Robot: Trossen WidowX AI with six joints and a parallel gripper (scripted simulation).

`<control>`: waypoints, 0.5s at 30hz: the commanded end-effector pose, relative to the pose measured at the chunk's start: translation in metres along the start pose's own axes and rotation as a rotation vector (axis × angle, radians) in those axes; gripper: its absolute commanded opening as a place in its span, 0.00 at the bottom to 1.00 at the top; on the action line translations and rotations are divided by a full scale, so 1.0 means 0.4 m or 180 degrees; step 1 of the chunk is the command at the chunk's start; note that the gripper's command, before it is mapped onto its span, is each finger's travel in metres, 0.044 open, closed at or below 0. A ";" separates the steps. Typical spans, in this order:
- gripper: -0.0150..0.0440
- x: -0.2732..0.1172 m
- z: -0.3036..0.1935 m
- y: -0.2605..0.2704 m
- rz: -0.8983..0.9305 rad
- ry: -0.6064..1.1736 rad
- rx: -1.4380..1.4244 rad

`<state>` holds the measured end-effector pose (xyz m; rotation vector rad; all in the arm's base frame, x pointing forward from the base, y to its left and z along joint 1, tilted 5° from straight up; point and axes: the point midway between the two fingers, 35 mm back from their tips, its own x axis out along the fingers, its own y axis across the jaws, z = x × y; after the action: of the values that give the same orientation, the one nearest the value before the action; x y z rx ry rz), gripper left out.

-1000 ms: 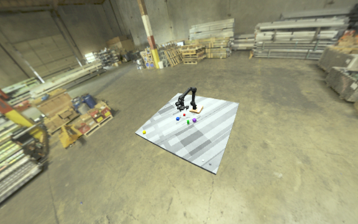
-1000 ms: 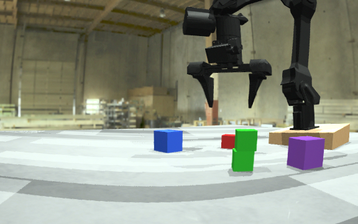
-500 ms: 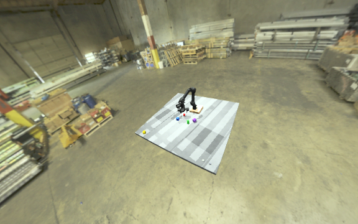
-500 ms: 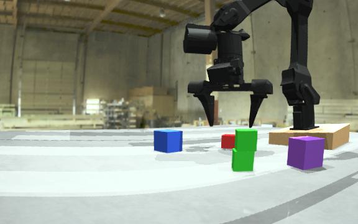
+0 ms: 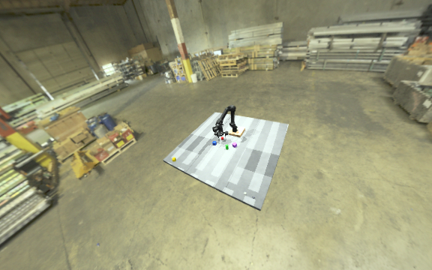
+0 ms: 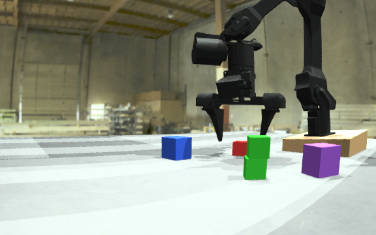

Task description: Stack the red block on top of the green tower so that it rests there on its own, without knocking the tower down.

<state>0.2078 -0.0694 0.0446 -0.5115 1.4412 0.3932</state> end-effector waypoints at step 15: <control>1.00 0.050 -0.005 0.004 0.0017 0.0021 -0.0010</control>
<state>0.2076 -0.0699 0.0257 -0.5094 1.4461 0.3961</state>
